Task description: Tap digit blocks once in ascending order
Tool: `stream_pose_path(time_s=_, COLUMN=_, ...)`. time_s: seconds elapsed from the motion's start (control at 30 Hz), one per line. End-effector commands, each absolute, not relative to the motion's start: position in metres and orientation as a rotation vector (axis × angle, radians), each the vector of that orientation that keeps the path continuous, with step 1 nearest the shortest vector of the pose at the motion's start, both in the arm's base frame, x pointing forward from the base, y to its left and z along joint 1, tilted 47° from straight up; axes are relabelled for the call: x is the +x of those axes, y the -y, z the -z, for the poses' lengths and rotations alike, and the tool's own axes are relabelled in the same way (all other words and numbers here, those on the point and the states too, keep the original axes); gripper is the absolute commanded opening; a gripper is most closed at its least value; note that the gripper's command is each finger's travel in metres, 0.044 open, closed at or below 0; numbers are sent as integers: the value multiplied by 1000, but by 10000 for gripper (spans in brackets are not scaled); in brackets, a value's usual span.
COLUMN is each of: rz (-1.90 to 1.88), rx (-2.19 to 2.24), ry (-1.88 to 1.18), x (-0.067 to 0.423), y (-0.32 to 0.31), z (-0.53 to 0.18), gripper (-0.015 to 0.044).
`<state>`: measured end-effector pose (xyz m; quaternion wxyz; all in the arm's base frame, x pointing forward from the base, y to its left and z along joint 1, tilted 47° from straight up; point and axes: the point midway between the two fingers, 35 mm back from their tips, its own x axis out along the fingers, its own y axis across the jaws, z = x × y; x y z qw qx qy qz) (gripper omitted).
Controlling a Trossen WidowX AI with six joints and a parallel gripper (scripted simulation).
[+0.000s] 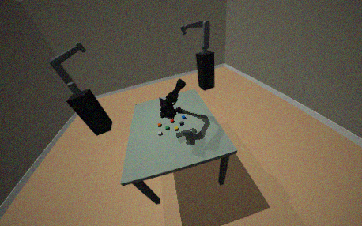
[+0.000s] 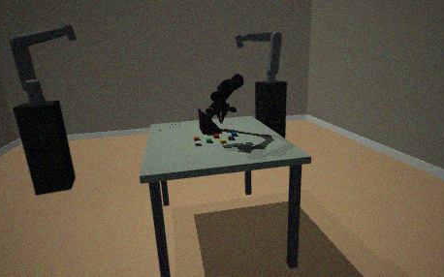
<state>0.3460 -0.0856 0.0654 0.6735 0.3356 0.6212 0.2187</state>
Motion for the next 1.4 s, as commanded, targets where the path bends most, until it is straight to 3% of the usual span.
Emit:
stream_pose_path(time_s=0.0, rz=-492, rx=767, ry=-1399, x=351, y=74, z=-62, gripper=20)
stream_pose_path(time_s=0.2, rz=-496, rx=769, ry=-1398, x=359, y=23, z=-15, gripper=20)
stream_pose_path(time_s=1.37, rz=-494, rx=766, ry=-1396, x=362, y=10, z=-2, gripper=20)
